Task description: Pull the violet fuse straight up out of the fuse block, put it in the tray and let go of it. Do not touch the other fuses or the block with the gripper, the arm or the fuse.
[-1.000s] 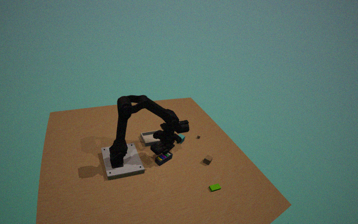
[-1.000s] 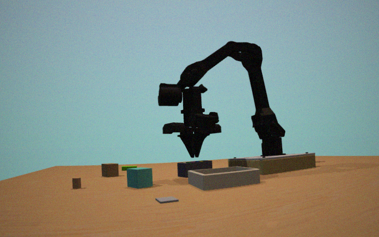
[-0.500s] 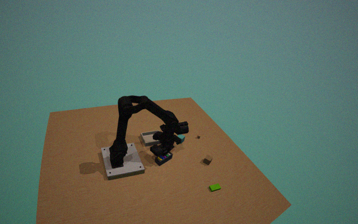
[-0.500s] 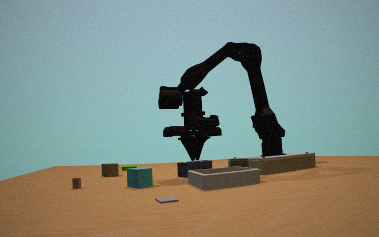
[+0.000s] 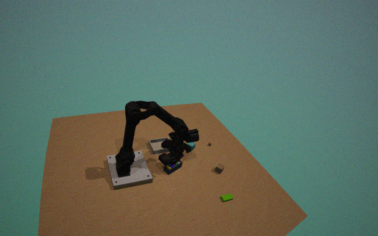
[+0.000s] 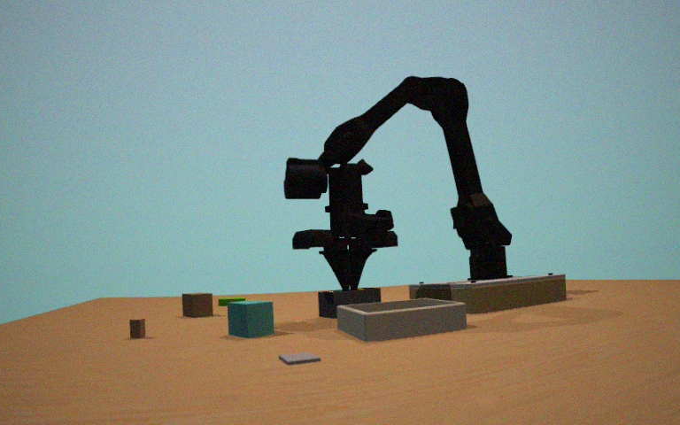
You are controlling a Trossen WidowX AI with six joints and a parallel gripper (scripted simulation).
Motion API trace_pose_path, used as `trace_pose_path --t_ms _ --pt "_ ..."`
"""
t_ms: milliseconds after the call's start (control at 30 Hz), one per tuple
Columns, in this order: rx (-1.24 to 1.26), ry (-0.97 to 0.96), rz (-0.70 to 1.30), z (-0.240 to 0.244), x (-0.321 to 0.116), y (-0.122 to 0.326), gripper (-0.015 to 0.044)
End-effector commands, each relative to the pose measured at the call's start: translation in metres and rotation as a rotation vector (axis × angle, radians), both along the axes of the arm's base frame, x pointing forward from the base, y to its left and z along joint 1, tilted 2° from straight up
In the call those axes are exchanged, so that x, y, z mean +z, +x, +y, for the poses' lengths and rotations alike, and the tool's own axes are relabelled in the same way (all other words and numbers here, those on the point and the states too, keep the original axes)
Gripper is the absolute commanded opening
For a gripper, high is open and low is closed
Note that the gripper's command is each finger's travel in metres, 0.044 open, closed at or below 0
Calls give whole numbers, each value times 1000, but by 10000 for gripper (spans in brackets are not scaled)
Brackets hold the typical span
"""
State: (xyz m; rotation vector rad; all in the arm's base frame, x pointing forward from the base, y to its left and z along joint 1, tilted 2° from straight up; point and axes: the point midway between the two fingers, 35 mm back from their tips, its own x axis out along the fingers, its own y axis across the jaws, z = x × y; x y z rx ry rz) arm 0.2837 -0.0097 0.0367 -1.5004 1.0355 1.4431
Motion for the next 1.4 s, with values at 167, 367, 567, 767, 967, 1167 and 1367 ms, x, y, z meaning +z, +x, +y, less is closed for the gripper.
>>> trace_pose_path --t_ms 167,367,567,767,967,1167,1367 --pt "0 0 2 0 -3 0 55" --pt "0 0 2 0 -3 0 15" --pt "0 0 2 0 -3 0 0" --pt "0 0 1 0 -1 0 0" --pt "1 0 1 0 2 0 0" --pt "1 -1 1 0 5 0 0" --pt "1 -1 1 0 8 0 0"
